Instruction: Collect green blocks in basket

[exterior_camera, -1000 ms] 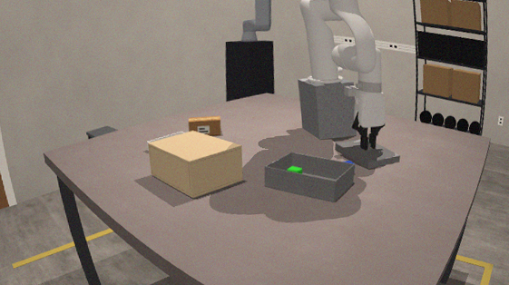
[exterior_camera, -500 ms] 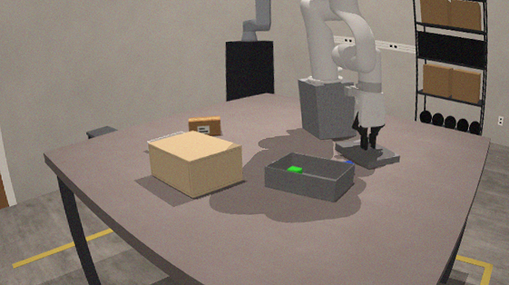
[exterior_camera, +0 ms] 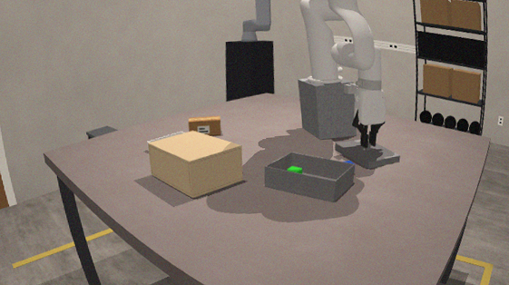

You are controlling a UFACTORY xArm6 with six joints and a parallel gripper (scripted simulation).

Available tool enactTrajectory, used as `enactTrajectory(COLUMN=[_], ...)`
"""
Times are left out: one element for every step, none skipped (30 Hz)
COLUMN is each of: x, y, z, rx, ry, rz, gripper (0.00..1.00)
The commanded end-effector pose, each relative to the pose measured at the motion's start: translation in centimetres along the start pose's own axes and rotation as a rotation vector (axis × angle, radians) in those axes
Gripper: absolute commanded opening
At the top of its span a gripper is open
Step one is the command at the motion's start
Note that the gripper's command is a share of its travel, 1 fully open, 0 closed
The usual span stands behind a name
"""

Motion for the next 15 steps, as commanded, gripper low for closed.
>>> enactTrajectory(x=[0.0,0.0,0.0,0.0,0.0,0.0,0.0,0.0,0.0,0.0,0.0,0.0,0.0,0.0,0.0], y=[1.0,1.3,1.5,1.8,1.8,1.8,2.1,2.4,2.7,3.0,3.3,3.6,3.9,4.2,4.5], z=[0.1,0.1,0.1,0.1,0.1,0.1,0.1,0.1,0.1,0.1,0.1,0.1,0.1,0.1,0.1], rx=[0.000,0.000,0.000,0.000,0.000,0.000,0.000,0.000,0.000,0.000,0.000,0.000,0.000,0.000,0.000], ry=[0.000,0.000,0.000,0.000,0.000,0.000,0.000,0.000,0.000,0.000,0.000,0.000,0.000,0.000,0.000], rz=[0.000,0.000,0.000,0.000,0.000,0.000,0.000,0.000,0.000,0.000,0.000,0.000,0.000,0.000,0.000], gripper=[0.28,0.28,0.28,0.28,0.28,0.28,0.28,0.28,0.28,0.28,0.28,0.28,0.28,0.28,0.28])
Point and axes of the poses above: the point where the finger pads meet when closed, its own y axis back along the fingers, its own x axis across the jaws, z = x × y, the point moved 4 cm from there along y, back along the fingers, and after that the axes turned 7 degrees about y, right-handed, at the moved point
